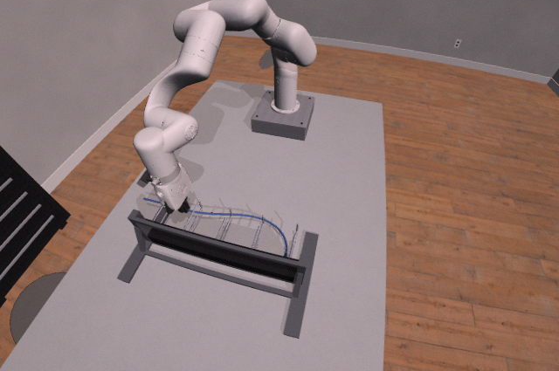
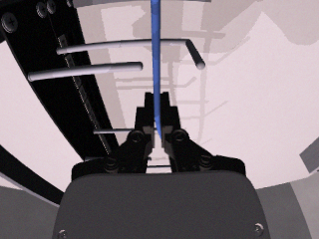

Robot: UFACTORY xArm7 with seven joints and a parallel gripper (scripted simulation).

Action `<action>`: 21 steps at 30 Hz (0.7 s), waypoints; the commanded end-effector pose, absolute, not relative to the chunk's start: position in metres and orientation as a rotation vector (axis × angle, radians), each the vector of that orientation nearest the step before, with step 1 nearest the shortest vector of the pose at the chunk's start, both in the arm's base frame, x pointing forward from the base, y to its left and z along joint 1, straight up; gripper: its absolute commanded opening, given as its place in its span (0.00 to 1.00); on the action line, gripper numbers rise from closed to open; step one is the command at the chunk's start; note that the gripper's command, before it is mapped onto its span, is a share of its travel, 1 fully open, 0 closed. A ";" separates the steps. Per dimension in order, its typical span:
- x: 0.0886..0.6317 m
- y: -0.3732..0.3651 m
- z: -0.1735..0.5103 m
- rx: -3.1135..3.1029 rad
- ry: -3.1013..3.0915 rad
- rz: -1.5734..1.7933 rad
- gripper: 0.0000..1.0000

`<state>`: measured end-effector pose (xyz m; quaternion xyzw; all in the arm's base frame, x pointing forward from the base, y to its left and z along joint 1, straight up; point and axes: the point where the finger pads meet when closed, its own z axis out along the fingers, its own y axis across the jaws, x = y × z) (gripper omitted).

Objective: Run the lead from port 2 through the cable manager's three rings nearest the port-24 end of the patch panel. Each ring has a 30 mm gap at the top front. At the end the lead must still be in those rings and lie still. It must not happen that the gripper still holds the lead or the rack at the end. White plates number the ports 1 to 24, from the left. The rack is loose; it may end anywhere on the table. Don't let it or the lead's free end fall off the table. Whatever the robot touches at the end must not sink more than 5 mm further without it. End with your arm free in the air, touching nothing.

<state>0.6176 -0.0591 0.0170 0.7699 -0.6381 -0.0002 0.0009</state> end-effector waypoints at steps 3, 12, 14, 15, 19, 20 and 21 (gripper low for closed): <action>0.629 -0.058 0.020 2.420 -2.006 0.006 0.00; 0.640 -0.055 0.020 2.420 -2.006 0.006 0.00; 0.642 -0.055 0.020 2.420 -2.006 0.006 0.00; 0.643 -0.055 0.020 2.420 -2.006 0.006 0.00; 0.647 -0.054 0.020 2.420 -2.006 0.006 0.00; 0.648 -0.054 0.020 2.420 -2.006 0.006 0.00; 0.648 -0.054 0.020 2.420 -2.006 0.006 0.00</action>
